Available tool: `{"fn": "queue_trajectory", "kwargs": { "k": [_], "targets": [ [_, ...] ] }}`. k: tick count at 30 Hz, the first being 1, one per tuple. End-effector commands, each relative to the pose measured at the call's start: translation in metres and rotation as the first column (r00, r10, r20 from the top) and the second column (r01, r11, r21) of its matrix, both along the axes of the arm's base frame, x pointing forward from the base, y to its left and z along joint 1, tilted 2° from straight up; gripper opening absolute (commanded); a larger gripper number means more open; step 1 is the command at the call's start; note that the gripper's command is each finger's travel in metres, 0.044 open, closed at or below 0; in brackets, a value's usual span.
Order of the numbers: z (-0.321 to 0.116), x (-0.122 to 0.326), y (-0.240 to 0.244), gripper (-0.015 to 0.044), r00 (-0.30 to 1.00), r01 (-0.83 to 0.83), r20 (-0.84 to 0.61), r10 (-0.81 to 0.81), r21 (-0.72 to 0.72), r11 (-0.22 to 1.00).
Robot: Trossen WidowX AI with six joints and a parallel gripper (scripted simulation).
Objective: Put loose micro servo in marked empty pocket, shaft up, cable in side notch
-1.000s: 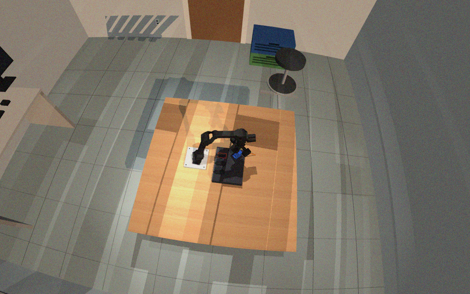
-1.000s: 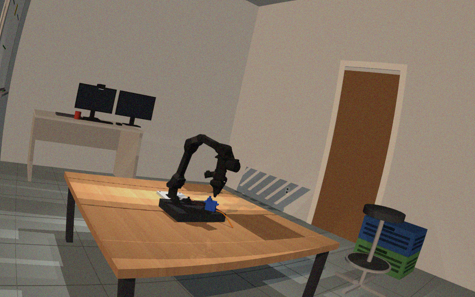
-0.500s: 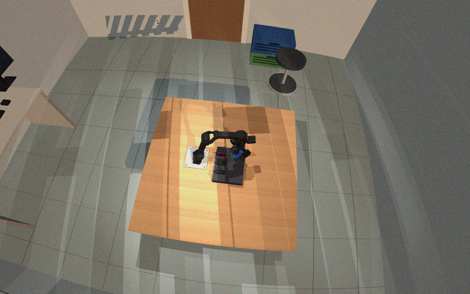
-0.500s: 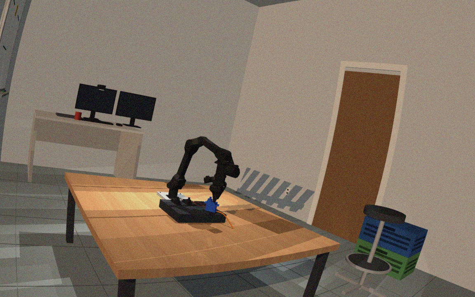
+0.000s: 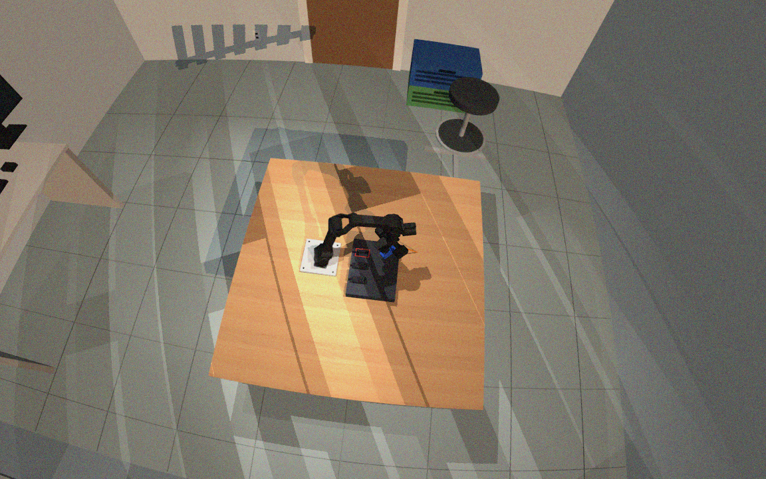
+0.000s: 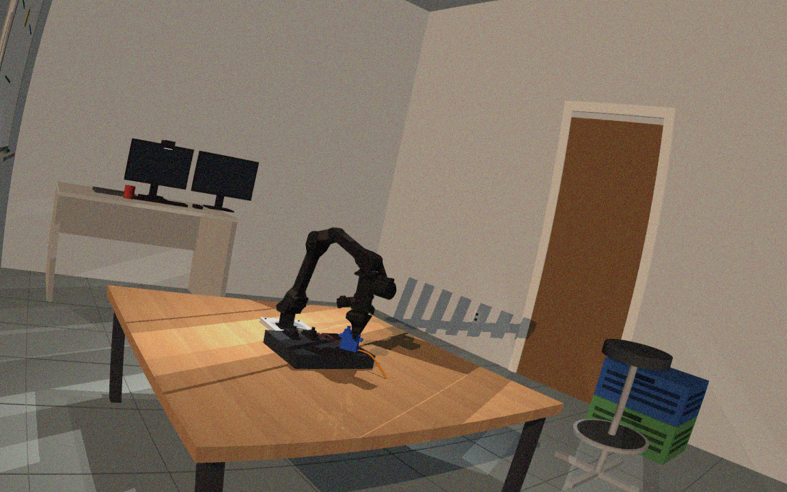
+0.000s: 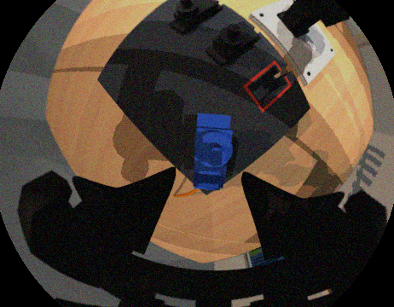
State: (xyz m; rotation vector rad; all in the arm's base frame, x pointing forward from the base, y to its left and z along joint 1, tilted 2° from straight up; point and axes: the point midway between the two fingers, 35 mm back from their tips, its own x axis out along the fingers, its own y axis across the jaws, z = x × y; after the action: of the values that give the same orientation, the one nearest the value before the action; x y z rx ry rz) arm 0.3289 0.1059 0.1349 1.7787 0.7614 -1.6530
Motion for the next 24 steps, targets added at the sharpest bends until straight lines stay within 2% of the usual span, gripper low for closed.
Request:
{"fn": "queue_trajectory", "kwargs": {
  "k": [1,6,11,14,24],
  "targets": [
    [-0.003,-0.001,-0.001,0.0230,1.000,0.006,-0.004,-0.006,-0.007,1.000],
    [-0.003,-0.001,-0.001,0.0099,1.000,0.006,-0.004,-0.006,-0.007,1.000],
    [-0.003,-0.001,-0.001,0.0065,1.000,0.006,-0.004,-0.006,-0.007,1.000],
    [0.001,-0.001,-0.001,0.0000,1.000,0.006,-0.004,-0.006,-0.007,1.000],
    [0.027,-0.009,-0.003,0.0000,1.000,0.006,-0.005,-0.006,-0.007,1.000]
  ]
}}
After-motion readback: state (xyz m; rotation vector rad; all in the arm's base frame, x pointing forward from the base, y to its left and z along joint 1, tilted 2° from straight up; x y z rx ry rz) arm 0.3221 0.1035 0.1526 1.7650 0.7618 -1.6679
